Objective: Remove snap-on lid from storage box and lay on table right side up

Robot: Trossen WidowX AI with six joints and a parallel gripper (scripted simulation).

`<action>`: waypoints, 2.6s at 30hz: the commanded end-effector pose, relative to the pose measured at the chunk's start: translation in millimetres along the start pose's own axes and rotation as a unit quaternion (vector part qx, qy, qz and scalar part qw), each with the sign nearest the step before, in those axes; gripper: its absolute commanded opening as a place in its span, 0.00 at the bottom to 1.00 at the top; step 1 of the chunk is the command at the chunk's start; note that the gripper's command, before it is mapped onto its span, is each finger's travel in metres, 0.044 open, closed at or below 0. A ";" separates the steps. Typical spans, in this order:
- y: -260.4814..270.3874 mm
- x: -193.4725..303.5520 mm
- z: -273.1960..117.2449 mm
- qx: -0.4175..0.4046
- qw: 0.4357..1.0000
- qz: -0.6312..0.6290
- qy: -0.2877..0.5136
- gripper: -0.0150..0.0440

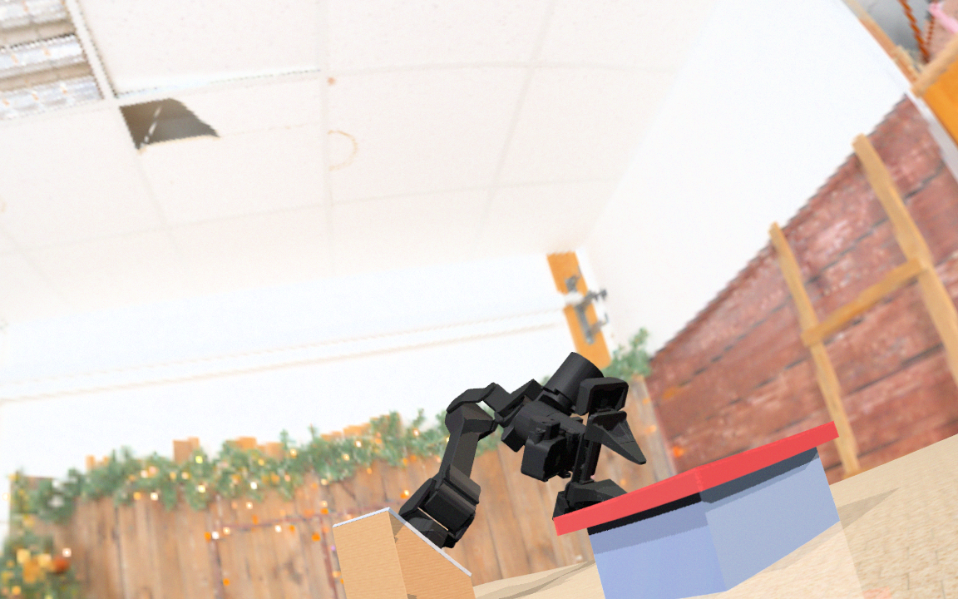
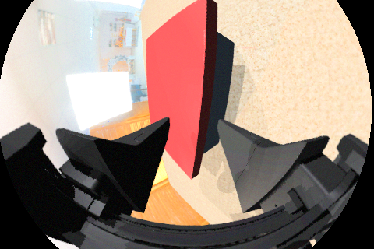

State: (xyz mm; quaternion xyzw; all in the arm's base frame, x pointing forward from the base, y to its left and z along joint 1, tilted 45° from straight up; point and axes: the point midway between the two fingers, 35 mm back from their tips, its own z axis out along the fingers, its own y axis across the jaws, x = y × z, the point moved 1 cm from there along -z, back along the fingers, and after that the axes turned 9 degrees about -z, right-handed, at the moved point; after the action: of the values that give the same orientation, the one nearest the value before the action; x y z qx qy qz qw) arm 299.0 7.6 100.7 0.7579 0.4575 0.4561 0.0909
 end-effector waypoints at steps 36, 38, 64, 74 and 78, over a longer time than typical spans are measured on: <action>-5.2 -1.1 32.1 0.002 1.000 0.004 -0.002 0.25; -5.2 -0.5 31.5 0.002 1.000 0.003 0.000 0.25; -1.8 -0.8 27.0 0.003 1.000 0.001 0.001 0.25; -0.7 -1.0 25.2 0.003 1.000 0.001 0.001 0.25; -0.2 -1.1 24.6 0.003 1.000 0.001 0.001 0.25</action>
State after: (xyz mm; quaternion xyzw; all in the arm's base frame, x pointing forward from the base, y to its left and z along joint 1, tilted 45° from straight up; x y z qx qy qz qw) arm 318.1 16.4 83.5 0.7587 0.4589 0.4546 0.0843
